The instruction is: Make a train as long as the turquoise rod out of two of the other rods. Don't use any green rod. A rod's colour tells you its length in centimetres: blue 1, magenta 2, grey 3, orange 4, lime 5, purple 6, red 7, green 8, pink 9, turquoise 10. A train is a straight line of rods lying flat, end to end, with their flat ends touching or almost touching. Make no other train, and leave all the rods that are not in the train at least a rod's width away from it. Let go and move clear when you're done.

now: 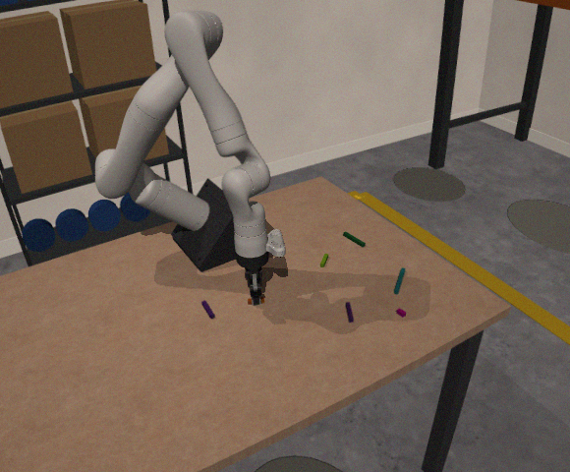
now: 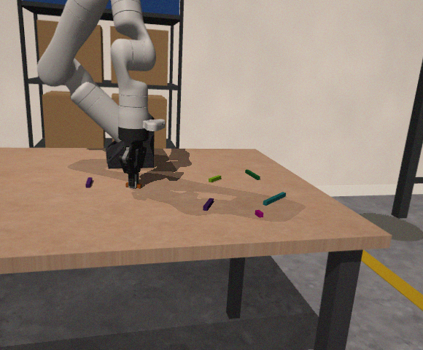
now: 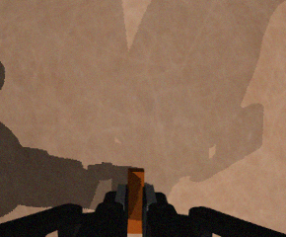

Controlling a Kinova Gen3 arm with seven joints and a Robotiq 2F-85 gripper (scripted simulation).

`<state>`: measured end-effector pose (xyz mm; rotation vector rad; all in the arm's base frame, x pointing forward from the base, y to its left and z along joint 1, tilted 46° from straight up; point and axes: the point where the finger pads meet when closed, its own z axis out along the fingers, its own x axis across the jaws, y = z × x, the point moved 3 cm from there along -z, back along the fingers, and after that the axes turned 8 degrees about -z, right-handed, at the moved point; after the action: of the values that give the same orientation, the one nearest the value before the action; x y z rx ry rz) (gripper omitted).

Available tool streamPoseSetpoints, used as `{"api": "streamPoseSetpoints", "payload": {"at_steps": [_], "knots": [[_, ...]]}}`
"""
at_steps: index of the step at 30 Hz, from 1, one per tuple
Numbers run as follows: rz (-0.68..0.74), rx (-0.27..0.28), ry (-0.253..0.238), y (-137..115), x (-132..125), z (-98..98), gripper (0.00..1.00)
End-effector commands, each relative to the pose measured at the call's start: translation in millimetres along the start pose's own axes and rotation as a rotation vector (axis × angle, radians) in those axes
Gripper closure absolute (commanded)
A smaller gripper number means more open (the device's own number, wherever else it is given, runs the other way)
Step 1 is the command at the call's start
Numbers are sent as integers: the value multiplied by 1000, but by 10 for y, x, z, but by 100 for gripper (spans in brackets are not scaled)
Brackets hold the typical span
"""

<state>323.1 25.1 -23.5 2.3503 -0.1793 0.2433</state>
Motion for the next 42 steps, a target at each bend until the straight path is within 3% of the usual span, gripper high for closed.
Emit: {"api": "streamPoseSetpoints", "payload": {"at_steps": [1,10,14,18,31,36,42], "knots": [[0,1,1,-4,2,-5,95],[0,1,1,-4,2,-5,84],[0,1,1,-4,2,-5,84],[0,1,1,-4,2,-5,76],[0,1,1,-4,2,-13,76],[0,1,1,-4,2,-120,76],[0,1,1,-3,2,-409,76]]}}
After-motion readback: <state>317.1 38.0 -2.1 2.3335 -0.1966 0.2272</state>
